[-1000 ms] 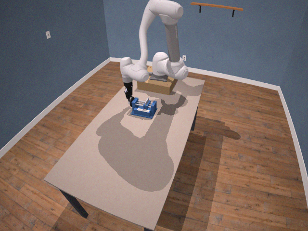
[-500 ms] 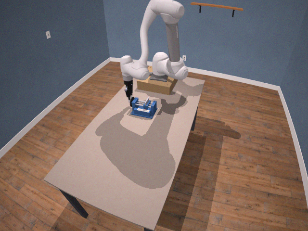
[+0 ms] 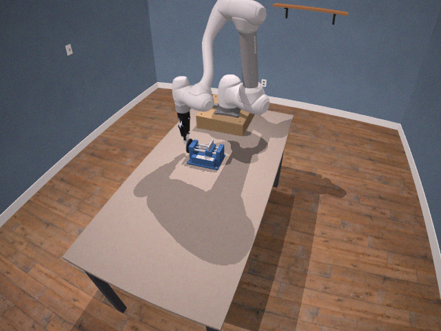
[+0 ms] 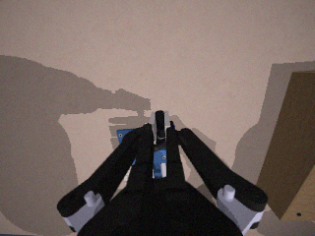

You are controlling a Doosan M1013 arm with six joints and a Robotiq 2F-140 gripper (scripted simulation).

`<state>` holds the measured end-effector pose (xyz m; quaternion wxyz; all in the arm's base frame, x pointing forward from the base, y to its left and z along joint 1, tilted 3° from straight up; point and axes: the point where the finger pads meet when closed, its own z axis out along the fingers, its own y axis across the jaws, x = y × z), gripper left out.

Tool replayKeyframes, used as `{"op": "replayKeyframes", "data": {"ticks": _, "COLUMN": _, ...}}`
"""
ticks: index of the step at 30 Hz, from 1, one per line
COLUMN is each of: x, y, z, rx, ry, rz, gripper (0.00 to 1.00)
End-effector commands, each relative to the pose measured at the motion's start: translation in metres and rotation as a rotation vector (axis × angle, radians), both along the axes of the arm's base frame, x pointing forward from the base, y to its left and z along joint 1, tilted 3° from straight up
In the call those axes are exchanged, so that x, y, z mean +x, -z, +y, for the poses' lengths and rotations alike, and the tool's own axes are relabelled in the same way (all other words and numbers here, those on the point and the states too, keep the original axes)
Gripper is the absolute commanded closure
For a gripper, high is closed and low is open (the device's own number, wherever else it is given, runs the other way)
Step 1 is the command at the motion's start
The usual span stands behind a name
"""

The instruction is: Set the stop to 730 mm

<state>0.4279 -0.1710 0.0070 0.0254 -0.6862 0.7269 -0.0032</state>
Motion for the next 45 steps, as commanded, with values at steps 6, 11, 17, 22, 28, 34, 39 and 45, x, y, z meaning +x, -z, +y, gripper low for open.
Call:
{"op": "replayKeyframes", "data": {"ticks": 6, "x": 0.012, "y": -0.019, "z": -0.001, "rx": 0.000, "ry": 0.001, "rz": -0.001, "gripper": 0.96}}
{"op": "replayKeyframes", "data": {"ticks": 11, "x": 0.019, "y": -0.024, "z": -0.002, "rx": 0.000, "ry": 0.001, "rz": -0.001, "gripper": 0.96}}
{"op": "replayKeyframes", "data": {"ticks": 17, "x": 0.034, "y": -0.026, "z": -0.003, "rx": 0.000, "ry": 0.001, "rz": -0.001, "gripper": 0.96}}
{"op": "replayKeyframes", "data": {"ticks": 22, "x": 0.045, "y": -0.024, "z": -0.003, "rx": 0.000, "ry": 0.001, "rz": -0.001, "gripper": 0.96}}
{"op": "replayKeyframes", "data": {"ticks": 28, "x": 0.051, "y": -0.020, "z": -0.004, "rx": 0.000, "ry": 0.001, "rz": -0.001, "gripper": 0.96}}
{"op": "replayKeyframes", "data": {"ticks": 34, "x": 0.059, "y": -0.012, "z": -0.004, "rx": 0.000, "ry": 0.001, "rz": -0.001, "gripper": 0.96}}
{"op": "replayKeyframes", "data": {"ticks": 39, "x": 0.063, "y": -0.003, "z": -0.004, "rx": 0.000, "ry": 0.001, "rz": -0.001, "gripper": 0.96}}
{"op": "replayKeyframes", "data": {"ticks": 45, "x": 0.065, "y": 0.005, "z": -0.004, "rx": 0.000, "ry": 0.001, "rz": -0.001, "gripper": 0.96}}
